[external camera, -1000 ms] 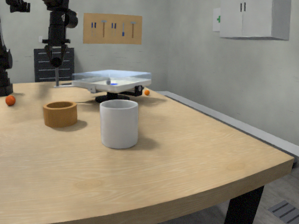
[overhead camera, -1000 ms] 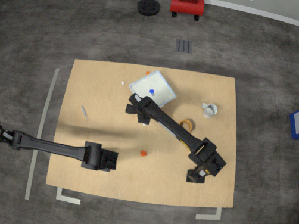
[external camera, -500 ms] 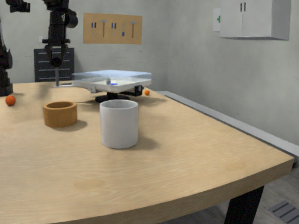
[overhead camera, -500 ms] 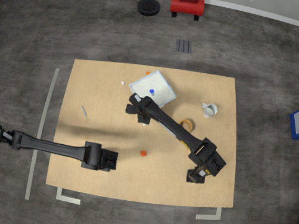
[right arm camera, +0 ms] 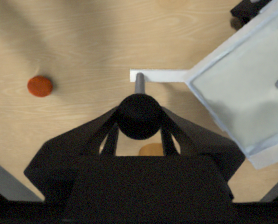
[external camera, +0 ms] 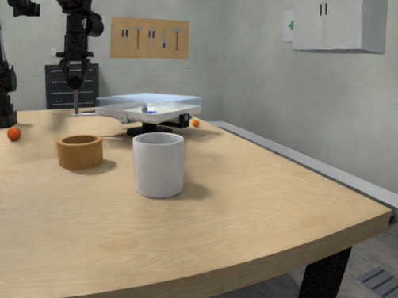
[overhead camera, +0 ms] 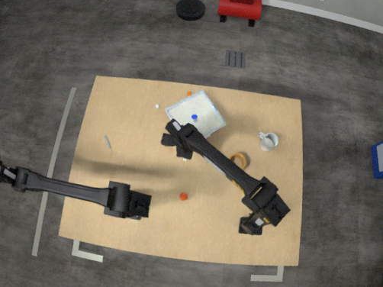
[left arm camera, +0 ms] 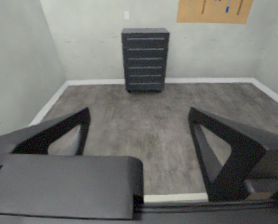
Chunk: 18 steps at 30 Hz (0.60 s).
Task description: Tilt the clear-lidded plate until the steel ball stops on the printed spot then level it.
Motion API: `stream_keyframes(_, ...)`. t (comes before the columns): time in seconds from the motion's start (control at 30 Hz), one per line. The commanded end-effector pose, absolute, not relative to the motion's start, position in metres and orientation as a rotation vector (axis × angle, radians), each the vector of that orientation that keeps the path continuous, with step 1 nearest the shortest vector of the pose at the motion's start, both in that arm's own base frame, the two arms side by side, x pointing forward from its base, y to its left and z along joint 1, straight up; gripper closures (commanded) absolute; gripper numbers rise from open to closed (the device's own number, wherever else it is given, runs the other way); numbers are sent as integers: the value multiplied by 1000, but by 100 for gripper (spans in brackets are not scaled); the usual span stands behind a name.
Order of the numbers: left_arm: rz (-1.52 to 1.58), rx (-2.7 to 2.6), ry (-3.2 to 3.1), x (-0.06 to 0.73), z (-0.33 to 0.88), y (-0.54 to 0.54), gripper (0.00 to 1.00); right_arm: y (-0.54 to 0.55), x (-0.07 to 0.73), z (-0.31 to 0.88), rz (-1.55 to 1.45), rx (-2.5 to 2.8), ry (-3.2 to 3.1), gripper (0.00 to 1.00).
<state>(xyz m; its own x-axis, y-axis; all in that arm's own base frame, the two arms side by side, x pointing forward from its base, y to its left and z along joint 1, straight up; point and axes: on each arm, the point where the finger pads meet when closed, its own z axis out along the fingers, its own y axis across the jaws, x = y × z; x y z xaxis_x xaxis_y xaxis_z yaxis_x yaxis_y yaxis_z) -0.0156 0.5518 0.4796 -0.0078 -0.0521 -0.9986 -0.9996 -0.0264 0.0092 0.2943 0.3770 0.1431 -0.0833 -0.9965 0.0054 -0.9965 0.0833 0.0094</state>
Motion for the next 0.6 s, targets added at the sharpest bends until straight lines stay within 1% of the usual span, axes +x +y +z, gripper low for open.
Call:
stream_keyframes(0.0, 1242, -1242, 1188, -24, 501, 544, 0, 377, 306, 163, -7, 2154, -2356, 100)
stream_keyframes(0.57, 1242, -1242, 1188, -24, 501, 544, 0, 367, 300, 159, 0, 2136, -2330, 100)
